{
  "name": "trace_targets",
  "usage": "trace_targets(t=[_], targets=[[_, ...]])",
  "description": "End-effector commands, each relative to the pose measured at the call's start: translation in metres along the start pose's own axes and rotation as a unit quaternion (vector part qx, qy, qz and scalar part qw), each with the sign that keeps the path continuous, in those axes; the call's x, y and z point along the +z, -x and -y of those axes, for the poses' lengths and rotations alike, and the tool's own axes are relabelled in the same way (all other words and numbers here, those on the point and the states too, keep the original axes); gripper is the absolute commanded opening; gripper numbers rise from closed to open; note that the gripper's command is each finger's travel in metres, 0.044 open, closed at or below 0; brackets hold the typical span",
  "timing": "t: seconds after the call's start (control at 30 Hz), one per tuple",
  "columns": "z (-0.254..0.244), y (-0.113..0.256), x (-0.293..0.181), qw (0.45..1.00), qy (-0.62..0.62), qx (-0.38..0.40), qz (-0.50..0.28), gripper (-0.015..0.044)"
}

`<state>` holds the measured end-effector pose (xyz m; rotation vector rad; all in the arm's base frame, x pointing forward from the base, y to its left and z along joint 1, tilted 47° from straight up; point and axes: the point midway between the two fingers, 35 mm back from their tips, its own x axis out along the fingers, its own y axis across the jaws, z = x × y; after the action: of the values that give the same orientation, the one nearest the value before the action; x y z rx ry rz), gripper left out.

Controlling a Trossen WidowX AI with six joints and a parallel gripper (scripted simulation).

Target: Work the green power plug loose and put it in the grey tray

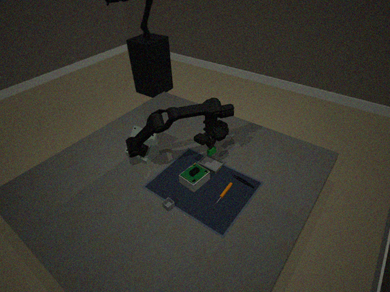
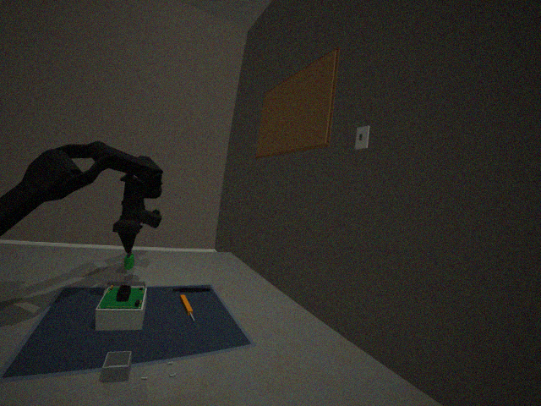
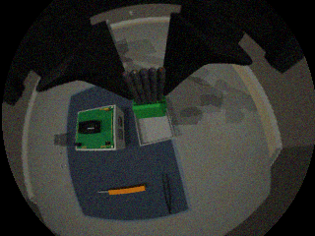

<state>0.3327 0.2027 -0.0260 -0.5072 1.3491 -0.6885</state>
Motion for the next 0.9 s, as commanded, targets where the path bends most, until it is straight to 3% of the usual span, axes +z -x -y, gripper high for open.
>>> trace_targets(t=[0.0,0.87], targets=[[0.0,-0.012,0.0,1.0,0.003,-0.002,-0.001,0.0],[0.0,-0.053,0.0,1.0,0.003,-0.002,-0.001,0.0]])
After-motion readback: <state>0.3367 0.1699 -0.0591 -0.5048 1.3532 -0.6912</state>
